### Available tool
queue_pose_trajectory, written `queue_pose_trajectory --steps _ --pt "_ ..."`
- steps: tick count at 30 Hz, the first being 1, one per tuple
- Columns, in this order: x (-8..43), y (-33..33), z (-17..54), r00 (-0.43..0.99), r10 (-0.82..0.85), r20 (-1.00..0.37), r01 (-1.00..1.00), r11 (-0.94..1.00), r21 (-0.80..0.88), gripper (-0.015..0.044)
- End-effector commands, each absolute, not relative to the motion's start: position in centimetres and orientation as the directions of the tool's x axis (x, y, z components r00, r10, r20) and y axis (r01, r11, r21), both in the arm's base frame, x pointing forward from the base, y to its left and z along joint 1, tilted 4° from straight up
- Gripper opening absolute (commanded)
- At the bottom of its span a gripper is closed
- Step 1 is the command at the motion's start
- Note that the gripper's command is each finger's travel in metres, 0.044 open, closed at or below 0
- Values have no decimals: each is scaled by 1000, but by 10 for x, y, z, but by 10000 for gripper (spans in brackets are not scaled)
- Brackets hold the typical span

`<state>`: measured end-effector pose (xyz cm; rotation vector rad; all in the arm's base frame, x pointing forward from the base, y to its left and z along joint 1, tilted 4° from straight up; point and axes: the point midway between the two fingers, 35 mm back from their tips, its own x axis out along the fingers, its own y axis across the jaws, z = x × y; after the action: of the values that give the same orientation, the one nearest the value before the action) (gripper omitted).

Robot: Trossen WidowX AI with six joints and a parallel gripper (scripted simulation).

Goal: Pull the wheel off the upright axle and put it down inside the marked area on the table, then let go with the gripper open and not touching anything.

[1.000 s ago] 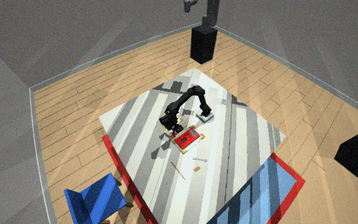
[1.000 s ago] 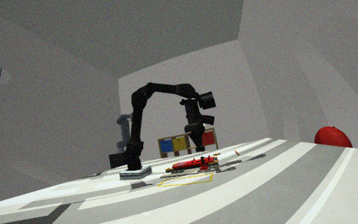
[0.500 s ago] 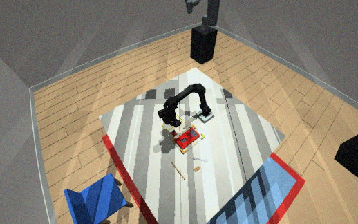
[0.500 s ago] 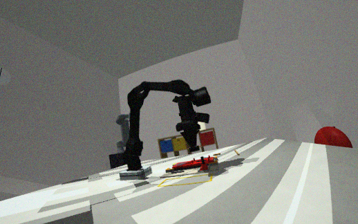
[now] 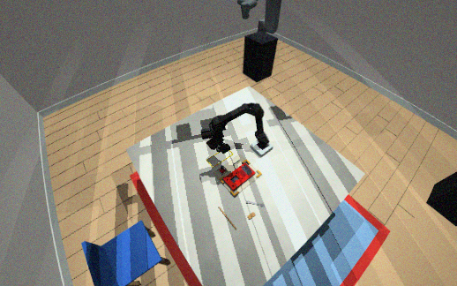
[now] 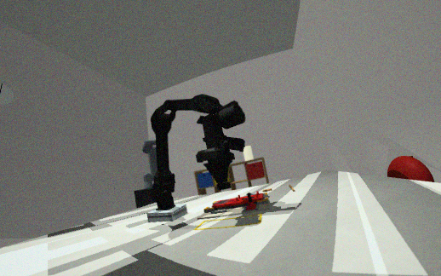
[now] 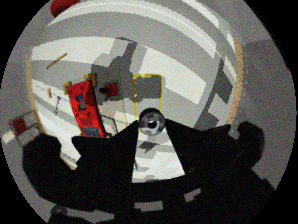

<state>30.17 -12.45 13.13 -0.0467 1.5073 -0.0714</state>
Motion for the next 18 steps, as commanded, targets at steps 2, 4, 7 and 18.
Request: queue_pose_trajectory --steps 2,4,7,18 --pt "297 -128 129 60 -70 -996 8 998 -69 0" --pt "297 -128 125 60 -70 -996 8 998 -69 0" --pt "298 -129 117 60 -70 -996 8 998 -69 0" --pt "303 -133 73 60 -70 -996 8 998 -69 0"
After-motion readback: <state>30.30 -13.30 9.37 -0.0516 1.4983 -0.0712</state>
